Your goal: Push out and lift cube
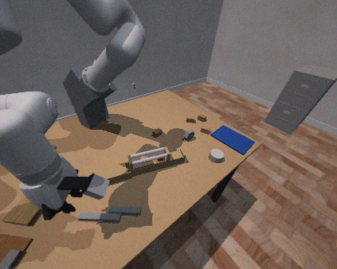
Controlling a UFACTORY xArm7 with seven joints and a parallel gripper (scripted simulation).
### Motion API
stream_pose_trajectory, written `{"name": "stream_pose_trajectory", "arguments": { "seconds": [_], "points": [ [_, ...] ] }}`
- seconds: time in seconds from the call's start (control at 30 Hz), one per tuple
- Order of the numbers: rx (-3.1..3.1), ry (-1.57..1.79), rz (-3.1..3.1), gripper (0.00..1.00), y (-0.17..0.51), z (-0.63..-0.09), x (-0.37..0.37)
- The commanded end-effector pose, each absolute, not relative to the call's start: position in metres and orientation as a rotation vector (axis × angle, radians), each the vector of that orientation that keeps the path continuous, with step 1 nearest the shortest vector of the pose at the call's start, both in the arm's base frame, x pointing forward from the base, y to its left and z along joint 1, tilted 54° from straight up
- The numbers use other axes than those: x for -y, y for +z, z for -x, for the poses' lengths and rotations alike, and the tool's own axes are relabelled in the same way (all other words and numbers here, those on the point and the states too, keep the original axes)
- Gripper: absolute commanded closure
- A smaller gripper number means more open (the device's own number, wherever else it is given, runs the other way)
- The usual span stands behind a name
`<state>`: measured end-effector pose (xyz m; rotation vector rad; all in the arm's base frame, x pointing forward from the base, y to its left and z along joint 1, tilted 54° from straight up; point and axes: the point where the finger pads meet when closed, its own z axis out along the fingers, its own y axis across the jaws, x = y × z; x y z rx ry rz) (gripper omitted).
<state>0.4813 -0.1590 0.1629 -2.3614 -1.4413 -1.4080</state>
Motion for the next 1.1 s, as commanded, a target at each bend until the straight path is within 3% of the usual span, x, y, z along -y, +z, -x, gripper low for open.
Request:
{"name": "stream_pose_trajectory", "arguments": {
  "seconds": [0.0,1.07],
  "points": [
    [1.44,-1.41,2.364,0.62,0.164,-0.481,0.161],
    [1.44,-1.41,2.364,0.62,0.11,-0.543,0.12]
  ]
}}
